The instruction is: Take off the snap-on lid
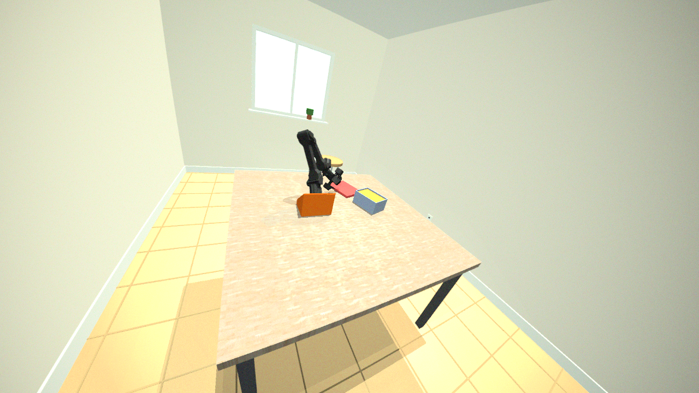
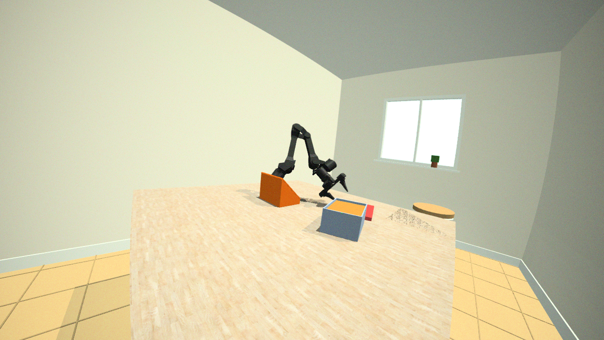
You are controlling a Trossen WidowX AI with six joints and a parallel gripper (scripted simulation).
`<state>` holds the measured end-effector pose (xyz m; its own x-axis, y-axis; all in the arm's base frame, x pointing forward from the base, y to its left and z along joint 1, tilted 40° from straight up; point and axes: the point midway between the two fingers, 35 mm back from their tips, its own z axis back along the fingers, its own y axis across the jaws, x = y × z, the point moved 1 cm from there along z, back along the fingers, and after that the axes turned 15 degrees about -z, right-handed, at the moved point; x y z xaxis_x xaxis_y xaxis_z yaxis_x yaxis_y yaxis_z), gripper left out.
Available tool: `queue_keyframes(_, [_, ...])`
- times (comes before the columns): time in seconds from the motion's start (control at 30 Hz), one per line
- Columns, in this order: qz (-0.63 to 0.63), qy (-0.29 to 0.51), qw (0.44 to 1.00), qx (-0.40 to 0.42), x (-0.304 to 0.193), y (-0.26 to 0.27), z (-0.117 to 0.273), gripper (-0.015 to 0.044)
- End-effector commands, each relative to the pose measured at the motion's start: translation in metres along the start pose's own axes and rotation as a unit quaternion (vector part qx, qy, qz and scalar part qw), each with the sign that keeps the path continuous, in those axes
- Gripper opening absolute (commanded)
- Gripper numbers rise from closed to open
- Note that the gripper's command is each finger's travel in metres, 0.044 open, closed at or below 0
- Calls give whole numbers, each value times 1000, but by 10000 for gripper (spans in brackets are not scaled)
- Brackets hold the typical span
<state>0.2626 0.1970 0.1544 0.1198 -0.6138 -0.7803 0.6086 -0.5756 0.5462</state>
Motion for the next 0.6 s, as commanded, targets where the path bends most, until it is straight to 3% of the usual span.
queue_keyframes(0.0, [-2, -3, 1000, 1, 3, -5, 5, 440])
queue_keyframes(0.57, [-3, -4, 1000, 0, 8, -26, 31, 440])
